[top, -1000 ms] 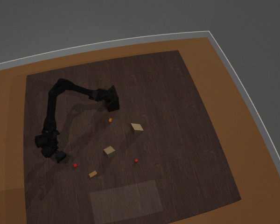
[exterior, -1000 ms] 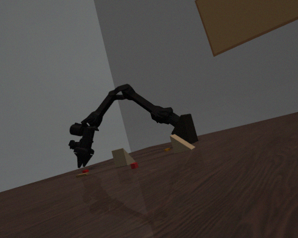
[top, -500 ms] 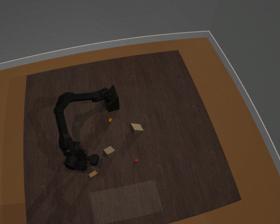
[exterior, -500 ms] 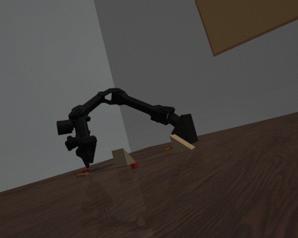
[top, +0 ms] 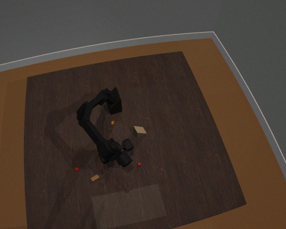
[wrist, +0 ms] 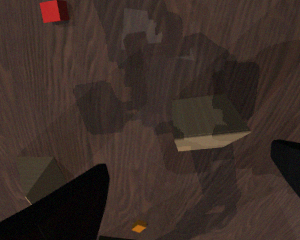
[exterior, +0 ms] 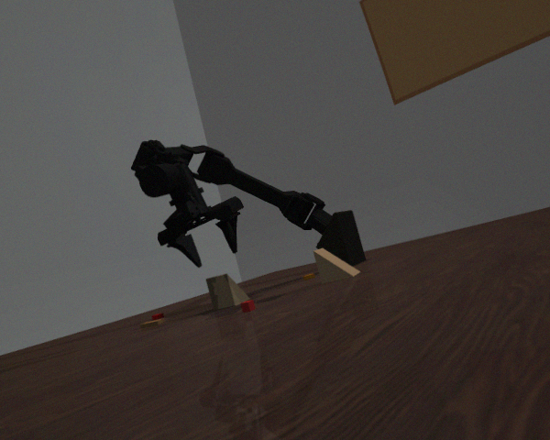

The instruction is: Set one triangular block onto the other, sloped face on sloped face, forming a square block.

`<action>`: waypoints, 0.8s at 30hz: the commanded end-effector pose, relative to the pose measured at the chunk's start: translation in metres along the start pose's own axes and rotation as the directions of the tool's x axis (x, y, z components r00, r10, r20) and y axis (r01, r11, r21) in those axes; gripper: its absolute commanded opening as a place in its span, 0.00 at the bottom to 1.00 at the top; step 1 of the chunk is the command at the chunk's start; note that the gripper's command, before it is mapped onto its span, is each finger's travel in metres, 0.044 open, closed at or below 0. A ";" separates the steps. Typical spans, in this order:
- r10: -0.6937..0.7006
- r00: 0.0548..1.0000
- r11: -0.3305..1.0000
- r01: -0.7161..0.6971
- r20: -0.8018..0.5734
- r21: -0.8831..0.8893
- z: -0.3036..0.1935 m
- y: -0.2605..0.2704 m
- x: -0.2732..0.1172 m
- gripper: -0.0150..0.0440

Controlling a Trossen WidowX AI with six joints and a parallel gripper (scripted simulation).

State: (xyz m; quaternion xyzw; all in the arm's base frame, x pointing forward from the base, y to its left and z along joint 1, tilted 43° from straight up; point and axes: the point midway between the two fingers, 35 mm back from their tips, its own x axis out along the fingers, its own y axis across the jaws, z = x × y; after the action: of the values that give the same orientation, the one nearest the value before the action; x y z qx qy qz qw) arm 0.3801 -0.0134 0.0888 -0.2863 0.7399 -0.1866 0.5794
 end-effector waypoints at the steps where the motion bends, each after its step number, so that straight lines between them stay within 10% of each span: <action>1: -0.022 1.000 1.000 0.022 -0.016 0.003 -0.002 -0.005 -0.002 1.00; 24: -0.051 0.997 0.999 0.051 -0.052 0.002 -0.001 -0.012 0.032 1.00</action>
State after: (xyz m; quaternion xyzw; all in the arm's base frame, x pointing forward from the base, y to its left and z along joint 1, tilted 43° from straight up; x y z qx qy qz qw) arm 0.3769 -0.0394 0.0749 -0.2947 0.7468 -0.2087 0.5584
